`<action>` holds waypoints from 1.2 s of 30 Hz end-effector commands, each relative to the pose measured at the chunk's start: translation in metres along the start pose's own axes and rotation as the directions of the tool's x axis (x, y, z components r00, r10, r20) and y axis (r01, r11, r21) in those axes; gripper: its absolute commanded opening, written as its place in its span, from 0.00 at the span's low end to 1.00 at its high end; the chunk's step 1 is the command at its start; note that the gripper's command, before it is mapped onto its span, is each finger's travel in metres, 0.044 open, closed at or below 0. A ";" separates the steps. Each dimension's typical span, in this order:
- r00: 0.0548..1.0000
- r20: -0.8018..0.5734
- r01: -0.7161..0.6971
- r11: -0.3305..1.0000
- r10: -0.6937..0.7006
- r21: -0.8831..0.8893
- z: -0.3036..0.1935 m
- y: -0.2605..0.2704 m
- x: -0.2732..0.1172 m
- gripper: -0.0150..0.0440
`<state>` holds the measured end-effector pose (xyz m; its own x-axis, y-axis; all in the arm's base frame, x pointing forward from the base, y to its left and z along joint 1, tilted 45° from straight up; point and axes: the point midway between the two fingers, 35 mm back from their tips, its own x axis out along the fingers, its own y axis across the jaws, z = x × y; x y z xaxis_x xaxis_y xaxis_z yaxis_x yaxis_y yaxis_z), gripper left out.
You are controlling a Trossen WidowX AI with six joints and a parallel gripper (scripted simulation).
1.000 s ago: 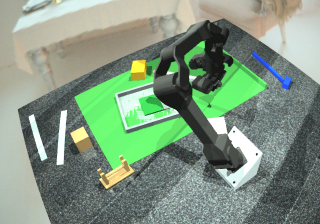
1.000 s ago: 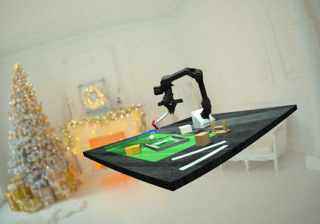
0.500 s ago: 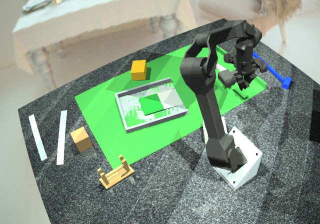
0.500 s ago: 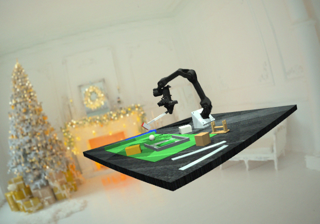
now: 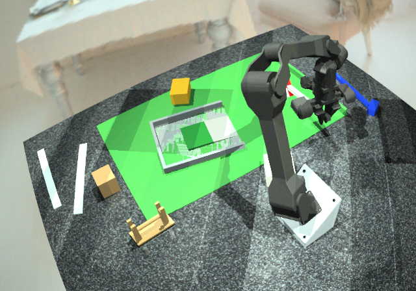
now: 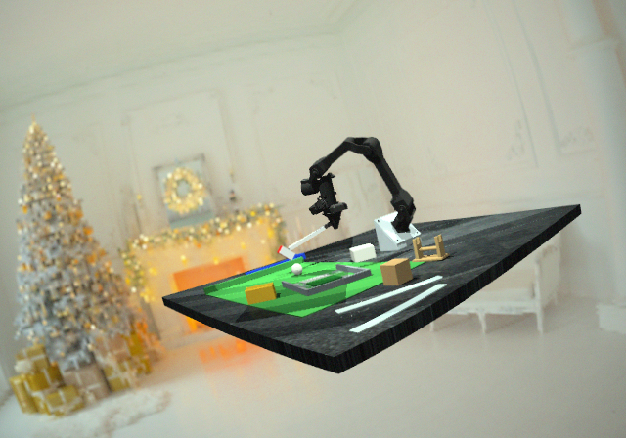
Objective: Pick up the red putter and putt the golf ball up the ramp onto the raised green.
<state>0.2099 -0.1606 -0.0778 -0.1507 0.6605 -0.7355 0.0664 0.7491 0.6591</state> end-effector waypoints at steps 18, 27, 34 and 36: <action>1.000 -0.001 -0.016 1.000 0.016 0.007 0.000 0.002 0.039 0.25; 1.000 0.000 -0.017 1.000 0.017 0.007 0.000 0.003 0.049 0.25; 1.000 -0.005 -0.006 1.000 0.006 0.000 -0.001 0.002 0.046 0.25; 1.000 -0.005 -0.006 1.000 0.006 0.000 -0.001 0.002 0.046 0.25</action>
<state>0.2023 -0.1282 -0.1104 -0.1557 0.6658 -0.7297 0.0680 0.7442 0.6645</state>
